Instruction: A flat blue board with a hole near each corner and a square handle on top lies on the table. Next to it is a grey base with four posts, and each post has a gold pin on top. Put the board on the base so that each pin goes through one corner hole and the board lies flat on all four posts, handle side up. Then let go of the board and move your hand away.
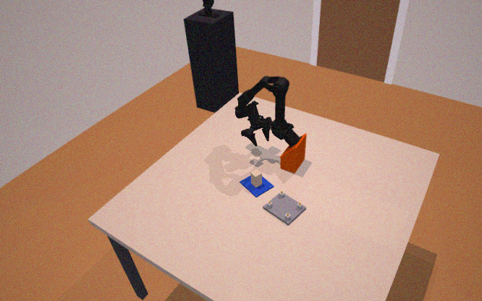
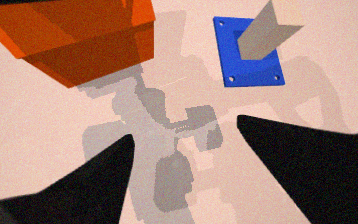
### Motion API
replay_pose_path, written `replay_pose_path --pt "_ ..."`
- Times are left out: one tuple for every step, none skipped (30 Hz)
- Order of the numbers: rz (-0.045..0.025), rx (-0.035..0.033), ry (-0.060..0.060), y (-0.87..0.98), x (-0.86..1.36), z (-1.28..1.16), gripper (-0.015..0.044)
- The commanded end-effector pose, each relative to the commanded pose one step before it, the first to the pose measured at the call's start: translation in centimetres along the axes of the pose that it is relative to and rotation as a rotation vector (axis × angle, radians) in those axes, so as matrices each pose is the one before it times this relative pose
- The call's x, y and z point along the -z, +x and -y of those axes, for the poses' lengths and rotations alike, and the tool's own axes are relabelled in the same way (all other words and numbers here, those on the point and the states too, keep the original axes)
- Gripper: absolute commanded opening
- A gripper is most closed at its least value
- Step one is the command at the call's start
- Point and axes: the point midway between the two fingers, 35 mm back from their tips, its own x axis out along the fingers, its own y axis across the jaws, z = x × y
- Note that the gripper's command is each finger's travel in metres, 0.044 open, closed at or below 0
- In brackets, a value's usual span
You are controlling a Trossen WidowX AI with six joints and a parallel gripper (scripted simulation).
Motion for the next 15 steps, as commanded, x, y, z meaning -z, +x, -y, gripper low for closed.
replay_pose_path --pt "0.00475 -0.00245 0.0094 0.029 -0.013 0.024 0.0426" --pt "0.01383 -0.00790 0.0280 0.086 -0.038 0.073 0.0440" --pt "0.02159 -0.01488 0.0461 0.144 -0.062 0.125 0.0440" --pt "0.02364 -0.02086 0.0554 0.176 -0.075 0.159 0.0440" --pt "0.02028 -0.02339 0.0545 0.175 -0.076 0.169 0.0440" --pt "0.01661 -0.02542 0.0535 0.173 -0.080 0.179 0.0440" --pt "0.01272 -0.02696 0.0526 0.170 -0.086 0.191 0.0440" --pt "0.00868 -0.02796 0.0518 0.166 -0.096 0.204 0.0440" --pt "0.00455 -0.02842 0.0509 0.160 -0.108 0.217 0.0440" --pt "0.00040 -0.02833 0.0502 0.154 -0.124 0.230 0.0440" --pt "-0.00237 -0.02610 0.0465 0.152 -0.157 0.266 0.0440" --pt "-0.00603 -0.02515 0.0459 0.145 -0.181 0.274 0.0440" --pt "-0.00954 -0.02373 0.0453 0.136 -0.209 0.280 0.0440" --pt "-0.01283 -0.02186 0.0447 0.126 -0.239 0.283 0.0440" --pt "-0.01586 -0.01958 0.0442 0.115 -0.272 0.283 0.0440"
